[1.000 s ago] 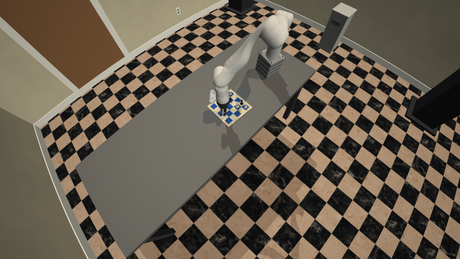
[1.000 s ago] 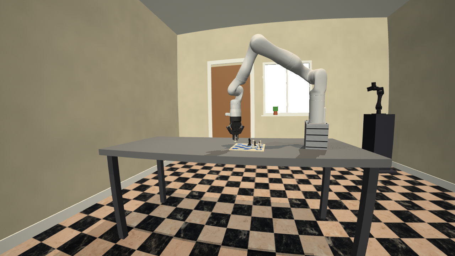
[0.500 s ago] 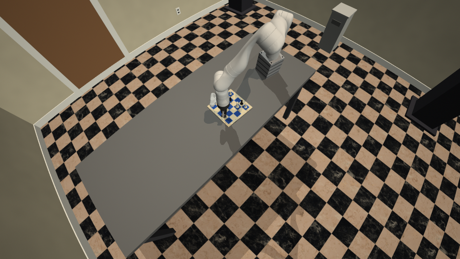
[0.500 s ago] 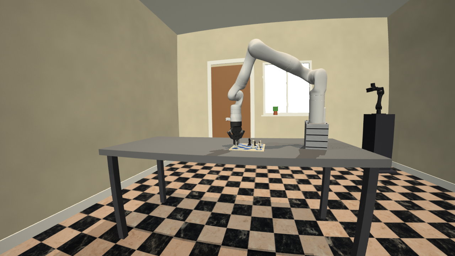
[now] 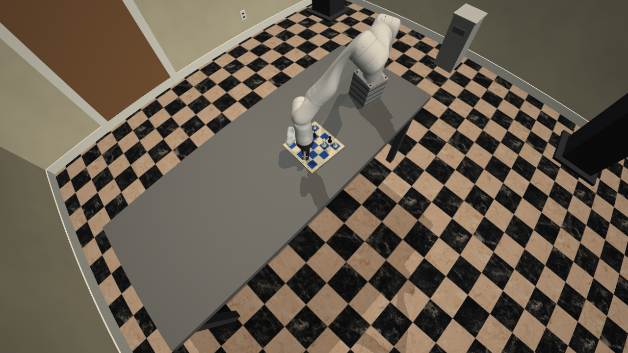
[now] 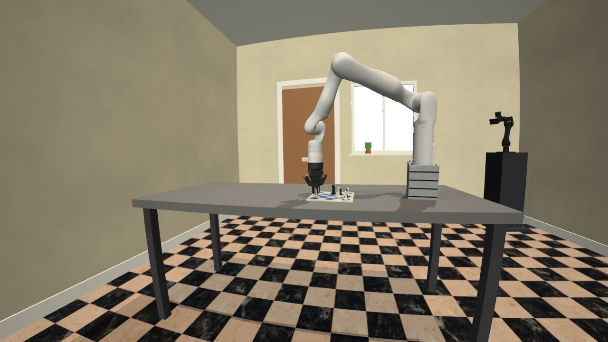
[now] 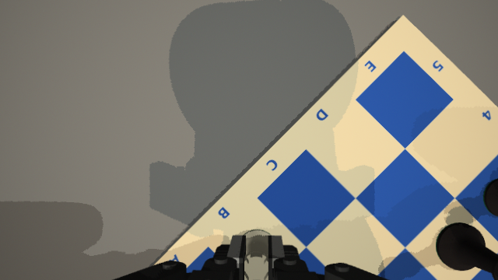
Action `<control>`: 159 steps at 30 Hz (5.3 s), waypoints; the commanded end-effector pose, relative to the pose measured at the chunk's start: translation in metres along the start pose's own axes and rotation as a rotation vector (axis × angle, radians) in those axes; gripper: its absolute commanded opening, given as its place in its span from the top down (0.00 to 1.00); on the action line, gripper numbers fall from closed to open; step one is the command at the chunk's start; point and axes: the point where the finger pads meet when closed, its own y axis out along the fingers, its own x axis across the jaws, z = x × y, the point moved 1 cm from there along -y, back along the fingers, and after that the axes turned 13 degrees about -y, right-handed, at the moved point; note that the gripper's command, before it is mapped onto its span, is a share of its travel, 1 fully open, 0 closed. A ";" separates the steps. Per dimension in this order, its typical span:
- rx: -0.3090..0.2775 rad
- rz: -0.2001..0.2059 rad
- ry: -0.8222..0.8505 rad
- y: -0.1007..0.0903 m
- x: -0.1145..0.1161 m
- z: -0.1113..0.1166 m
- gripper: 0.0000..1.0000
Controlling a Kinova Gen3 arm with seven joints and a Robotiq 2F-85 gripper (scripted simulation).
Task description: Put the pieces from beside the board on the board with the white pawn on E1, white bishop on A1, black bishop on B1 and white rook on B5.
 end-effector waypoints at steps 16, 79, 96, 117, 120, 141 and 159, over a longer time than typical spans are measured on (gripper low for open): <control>0.001 0.001 0.000 -0.001 -0.001 0.001 1.00; 0.001 0.001 0.000 0.003 0.000 0.001 1.00; 0.001 0.001 0.000 0.003 0.000 0.001 0.63; 0.001 0.001 0.000 -0.025 0.000 0.001 0.63; 0.001 0.001 0.000 -0.042 0.000 0.001 0.63; 0.001 0.001 0.000 -0.087 0.000 0.001 0.00; 0.001 0.001 0.000 -0.087 0.000 0.001 0.00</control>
